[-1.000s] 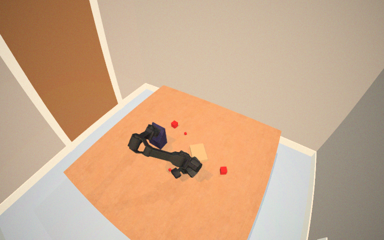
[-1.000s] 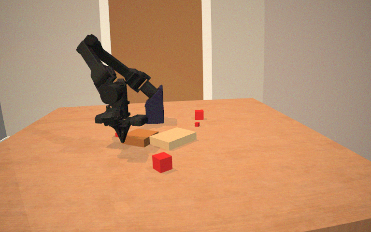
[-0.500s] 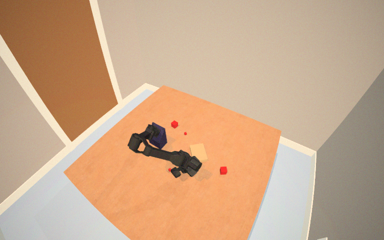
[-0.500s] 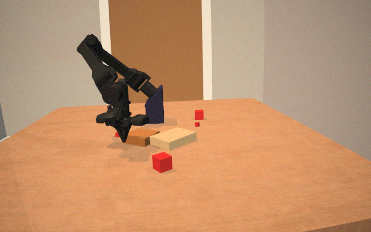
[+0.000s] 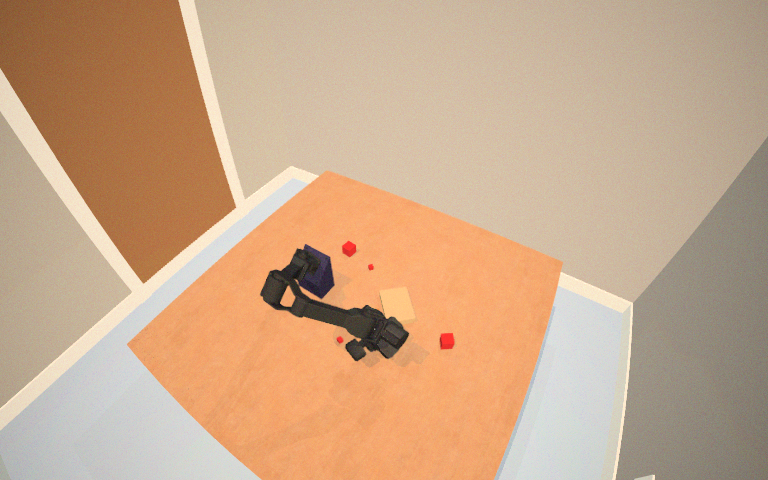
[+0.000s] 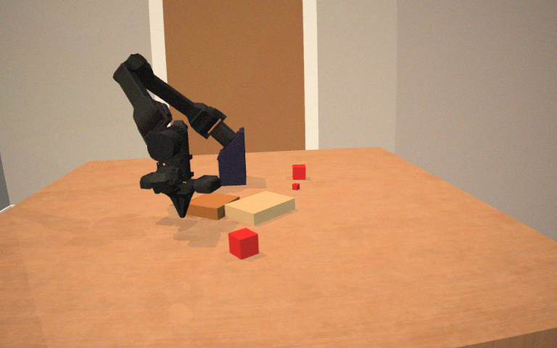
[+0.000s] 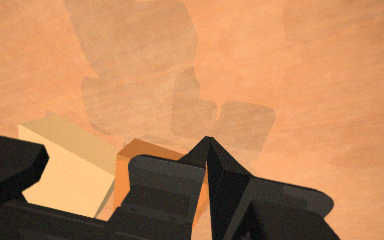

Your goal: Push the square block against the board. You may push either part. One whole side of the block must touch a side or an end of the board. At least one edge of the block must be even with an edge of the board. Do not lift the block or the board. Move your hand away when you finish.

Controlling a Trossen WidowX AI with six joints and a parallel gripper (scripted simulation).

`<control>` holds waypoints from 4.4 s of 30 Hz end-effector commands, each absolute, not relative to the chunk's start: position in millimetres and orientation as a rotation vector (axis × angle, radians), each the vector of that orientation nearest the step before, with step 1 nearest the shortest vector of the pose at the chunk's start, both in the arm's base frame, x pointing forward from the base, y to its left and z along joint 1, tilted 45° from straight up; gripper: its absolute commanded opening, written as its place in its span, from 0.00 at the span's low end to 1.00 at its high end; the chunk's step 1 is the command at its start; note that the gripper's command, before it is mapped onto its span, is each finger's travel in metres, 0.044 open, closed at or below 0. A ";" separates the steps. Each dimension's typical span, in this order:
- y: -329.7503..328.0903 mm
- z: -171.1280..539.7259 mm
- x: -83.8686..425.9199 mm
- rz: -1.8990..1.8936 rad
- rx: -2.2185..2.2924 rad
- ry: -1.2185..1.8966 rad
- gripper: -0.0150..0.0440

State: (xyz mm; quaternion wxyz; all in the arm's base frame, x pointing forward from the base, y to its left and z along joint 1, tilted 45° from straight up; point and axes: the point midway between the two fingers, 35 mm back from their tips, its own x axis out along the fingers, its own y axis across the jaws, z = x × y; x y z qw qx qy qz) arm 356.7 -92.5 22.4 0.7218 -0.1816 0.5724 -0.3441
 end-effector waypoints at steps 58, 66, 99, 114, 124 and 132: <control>-94.1 19.8 341.7 -0.857 -0.264 1.195 0.25; -92.2 17.2 336.5 -0.857 -0.264 1.195 0.25; -84.7 6.4 314.3 -0.856 -0.264 1.197 0.25; -81.0 1.1 304.3 -0.856 -0.263 1.198 0.25; -78.3 -2.6 297.8 -0.855 -0.263 1.199 0.25; -76.1 -5.6 292.6 -0.855 -0.263 1.199 0.25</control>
